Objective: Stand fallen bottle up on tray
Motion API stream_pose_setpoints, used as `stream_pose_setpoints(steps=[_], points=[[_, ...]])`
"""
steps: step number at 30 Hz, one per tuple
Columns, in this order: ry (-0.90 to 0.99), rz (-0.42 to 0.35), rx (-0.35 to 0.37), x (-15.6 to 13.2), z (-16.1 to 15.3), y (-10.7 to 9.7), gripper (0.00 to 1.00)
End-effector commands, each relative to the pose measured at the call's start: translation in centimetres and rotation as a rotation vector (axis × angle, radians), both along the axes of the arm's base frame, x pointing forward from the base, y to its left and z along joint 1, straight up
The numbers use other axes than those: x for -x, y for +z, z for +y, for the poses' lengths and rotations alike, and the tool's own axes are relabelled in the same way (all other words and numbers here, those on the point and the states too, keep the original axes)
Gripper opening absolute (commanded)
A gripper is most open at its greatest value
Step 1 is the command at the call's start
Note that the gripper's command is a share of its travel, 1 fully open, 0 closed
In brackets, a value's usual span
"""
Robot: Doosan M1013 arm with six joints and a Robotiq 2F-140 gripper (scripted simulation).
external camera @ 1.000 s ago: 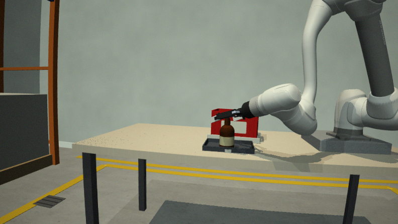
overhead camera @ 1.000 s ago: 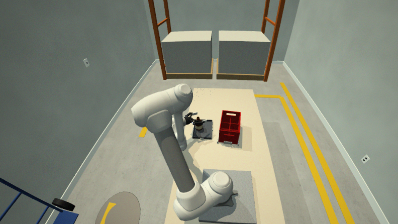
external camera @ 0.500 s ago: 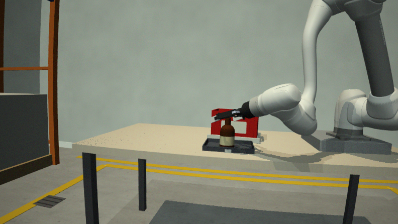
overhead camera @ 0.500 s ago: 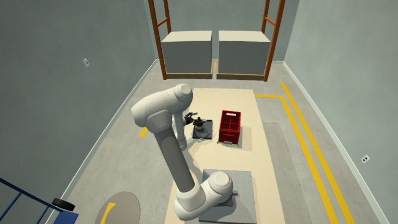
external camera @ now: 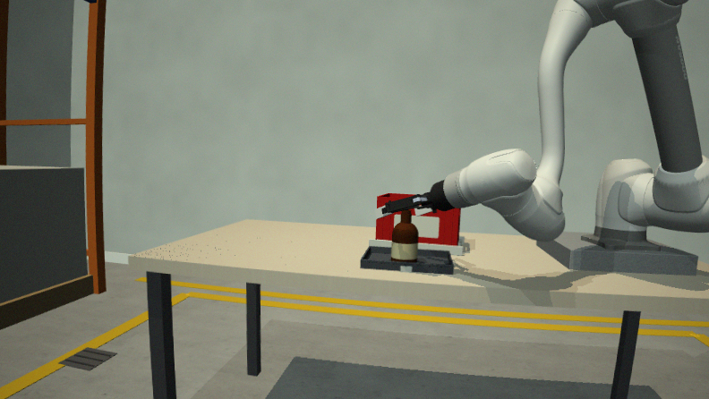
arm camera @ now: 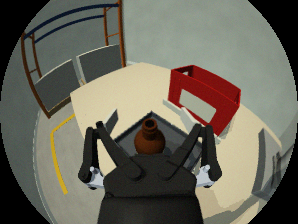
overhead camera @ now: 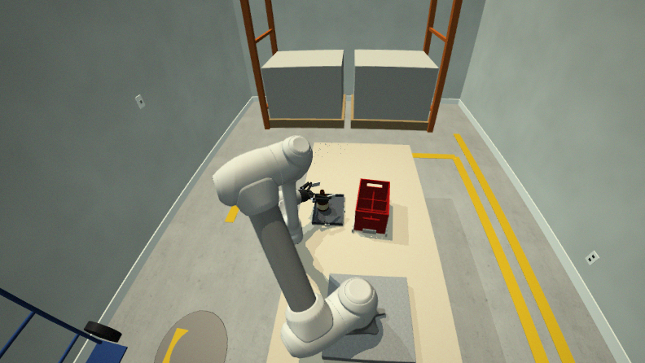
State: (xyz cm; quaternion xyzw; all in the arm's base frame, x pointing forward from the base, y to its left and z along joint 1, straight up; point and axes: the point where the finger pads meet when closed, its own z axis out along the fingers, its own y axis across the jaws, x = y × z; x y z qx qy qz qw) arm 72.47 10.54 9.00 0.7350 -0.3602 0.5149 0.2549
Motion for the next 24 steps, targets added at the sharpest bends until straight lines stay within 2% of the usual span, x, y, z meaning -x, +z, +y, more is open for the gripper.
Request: stream_pose_setpoints(steps=[1, 24], points=[[0.000, 0.000, 0.000, 0.00, 0.00, 0.01, 1.00], [0.000, 0.000, 0.000, 0.00, 0.00, 0.55, 1.00]])
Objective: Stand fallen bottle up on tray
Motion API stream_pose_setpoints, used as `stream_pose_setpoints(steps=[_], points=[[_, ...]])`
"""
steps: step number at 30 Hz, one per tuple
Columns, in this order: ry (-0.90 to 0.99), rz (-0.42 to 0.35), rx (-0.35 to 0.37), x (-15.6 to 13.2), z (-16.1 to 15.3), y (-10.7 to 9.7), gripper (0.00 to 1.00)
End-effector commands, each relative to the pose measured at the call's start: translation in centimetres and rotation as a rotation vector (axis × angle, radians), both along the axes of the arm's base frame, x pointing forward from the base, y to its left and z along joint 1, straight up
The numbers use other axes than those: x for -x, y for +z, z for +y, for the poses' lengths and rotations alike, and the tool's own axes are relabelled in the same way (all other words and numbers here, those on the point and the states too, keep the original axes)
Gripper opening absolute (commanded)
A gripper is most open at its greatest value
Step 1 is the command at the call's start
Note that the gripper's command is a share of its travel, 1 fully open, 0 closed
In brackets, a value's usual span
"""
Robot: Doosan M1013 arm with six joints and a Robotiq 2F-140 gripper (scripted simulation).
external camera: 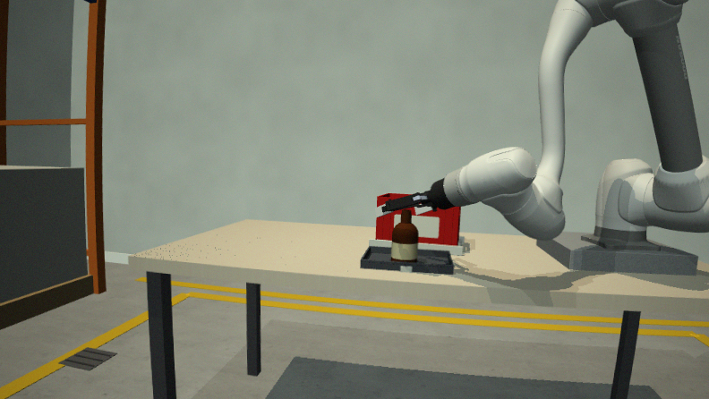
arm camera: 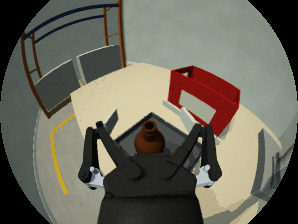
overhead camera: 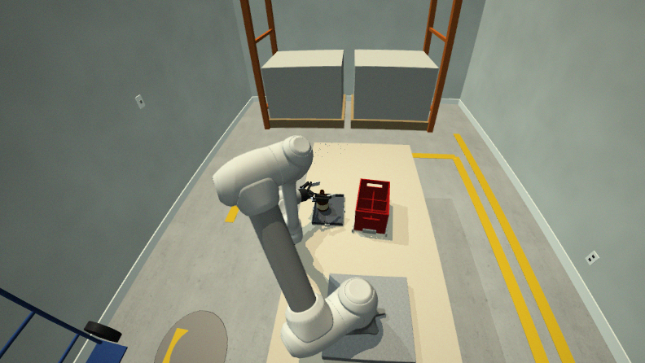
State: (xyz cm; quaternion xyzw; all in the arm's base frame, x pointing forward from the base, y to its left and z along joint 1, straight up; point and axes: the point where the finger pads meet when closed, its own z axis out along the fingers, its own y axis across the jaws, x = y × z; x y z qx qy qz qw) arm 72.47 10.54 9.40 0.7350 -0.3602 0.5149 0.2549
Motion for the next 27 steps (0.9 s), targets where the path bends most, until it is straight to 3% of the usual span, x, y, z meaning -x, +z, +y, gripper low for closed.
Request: stream_pose_setpoints(steps=[1, 27], points=[[0.000, 0.000, 0.000, 0.0, 0.0, 0.3, 1.00], [0.000, 0.000, 0.000, 0.0, 0.0, 4.6, 1.00]])
